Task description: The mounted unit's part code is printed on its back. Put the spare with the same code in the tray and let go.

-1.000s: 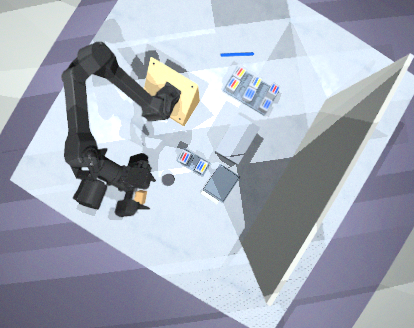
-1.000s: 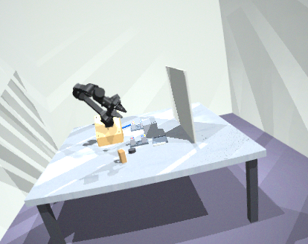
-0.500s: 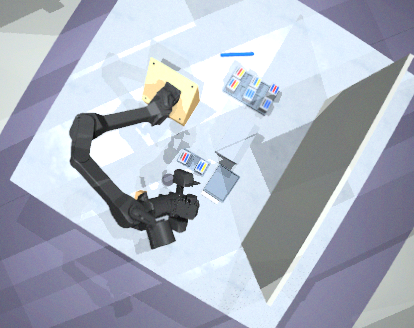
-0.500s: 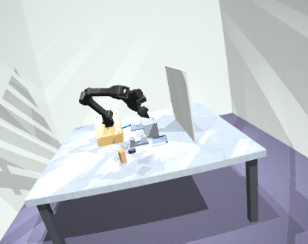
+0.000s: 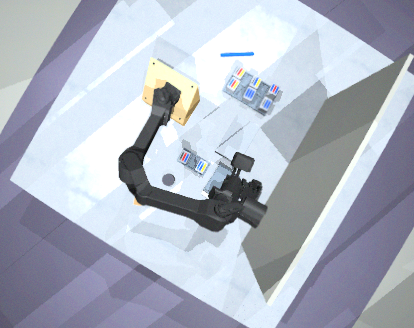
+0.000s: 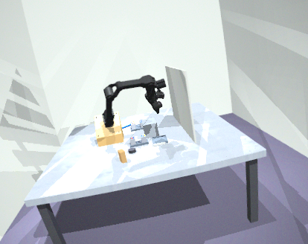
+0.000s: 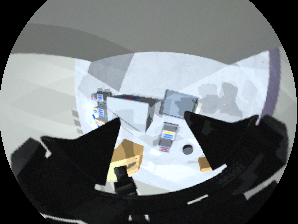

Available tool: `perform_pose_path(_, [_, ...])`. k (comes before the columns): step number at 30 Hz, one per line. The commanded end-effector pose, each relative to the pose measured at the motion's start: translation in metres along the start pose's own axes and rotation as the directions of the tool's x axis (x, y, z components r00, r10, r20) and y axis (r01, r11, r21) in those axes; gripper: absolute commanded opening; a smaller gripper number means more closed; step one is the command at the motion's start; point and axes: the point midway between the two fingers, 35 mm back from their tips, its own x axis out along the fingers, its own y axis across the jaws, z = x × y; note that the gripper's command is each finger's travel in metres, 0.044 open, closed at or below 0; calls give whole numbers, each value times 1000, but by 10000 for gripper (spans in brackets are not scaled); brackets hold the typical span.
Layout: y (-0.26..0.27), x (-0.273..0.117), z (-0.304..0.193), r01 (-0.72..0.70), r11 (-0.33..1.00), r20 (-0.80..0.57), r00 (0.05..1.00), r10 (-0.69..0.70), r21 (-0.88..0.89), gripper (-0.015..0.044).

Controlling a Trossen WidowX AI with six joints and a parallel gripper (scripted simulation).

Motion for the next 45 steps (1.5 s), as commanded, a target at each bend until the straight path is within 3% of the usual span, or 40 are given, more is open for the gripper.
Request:
perform_pose_path(1, [52, 24, 28, 149, 986, -116, 983, -140, 75, 440])
perform_pose_path(9, [114, 45, 49, 356, 923, -144, 931, -336, 143, 440])
perform_pose_path(19, [114, 47, 49, 357, 923, -144, 930, -338, 144, 440])
perform_pose_path(25, [94, 99, 42, 360, 922, -143, 929, -340, 144, 440])
perform_pose_path(41, [94, 101, 41, 360, 922, -143, 929, -341, 144, 440])
perform_pose_path(43, [105, 104, 44, 349, 934, -141, 931, -337, 72, 440])
perform_pose_path(45, [136, 113, 50, 310, 941, -137, 935, -328, -133, 440])
